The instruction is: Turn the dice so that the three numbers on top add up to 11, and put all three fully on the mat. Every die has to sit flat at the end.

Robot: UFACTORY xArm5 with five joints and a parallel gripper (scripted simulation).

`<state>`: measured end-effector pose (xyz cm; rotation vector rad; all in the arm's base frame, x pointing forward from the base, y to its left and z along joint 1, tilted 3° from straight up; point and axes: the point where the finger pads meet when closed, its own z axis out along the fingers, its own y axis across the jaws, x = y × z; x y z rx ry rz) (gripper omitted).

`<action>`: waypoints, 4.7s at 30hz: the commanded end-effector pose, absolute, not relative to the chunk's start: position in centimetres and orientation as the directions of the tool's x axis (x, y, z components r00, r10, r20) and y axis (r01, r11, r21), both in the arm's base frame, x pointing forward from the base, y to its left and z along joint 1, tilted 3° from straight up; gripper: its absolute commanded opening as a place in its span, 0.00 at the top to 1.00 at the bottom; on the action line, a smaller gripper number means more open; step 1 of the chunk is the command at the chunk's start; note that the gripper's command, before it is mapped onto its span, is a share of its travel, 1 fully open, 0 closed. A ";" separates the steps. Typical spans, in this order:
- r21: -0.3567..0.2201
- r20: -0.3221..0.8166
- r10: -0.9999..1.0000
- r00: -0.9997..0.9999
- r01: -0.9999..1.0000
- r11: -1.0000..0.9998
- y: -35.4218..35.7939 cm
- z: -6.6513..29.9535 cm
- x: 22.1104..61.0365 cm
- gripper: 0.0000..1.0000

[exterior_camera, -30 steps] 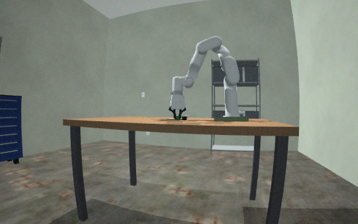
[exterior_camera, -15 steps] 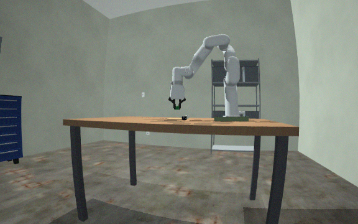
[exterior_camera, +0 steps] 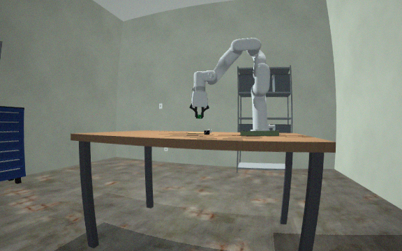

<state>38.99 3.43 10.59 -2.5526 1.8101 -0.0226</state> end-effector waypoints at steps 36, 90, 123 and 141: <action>-0.033 0.000 -0.986 -0.168 -0.985 0.168 -5.9 10.5 36.1 0.79; -0.033 0.000 -0.986 -0.168 -0.985 0.168 -6.3 1.9 36.4 0.79; -0.033 0.000 -0.986 -0.168 -0.985 0.168 -6.2 1.9 36.4 0.79; -0.033 0.000 -0.986 -0.168 -0.985 0.168 -6.2 1.9 36.4 0.79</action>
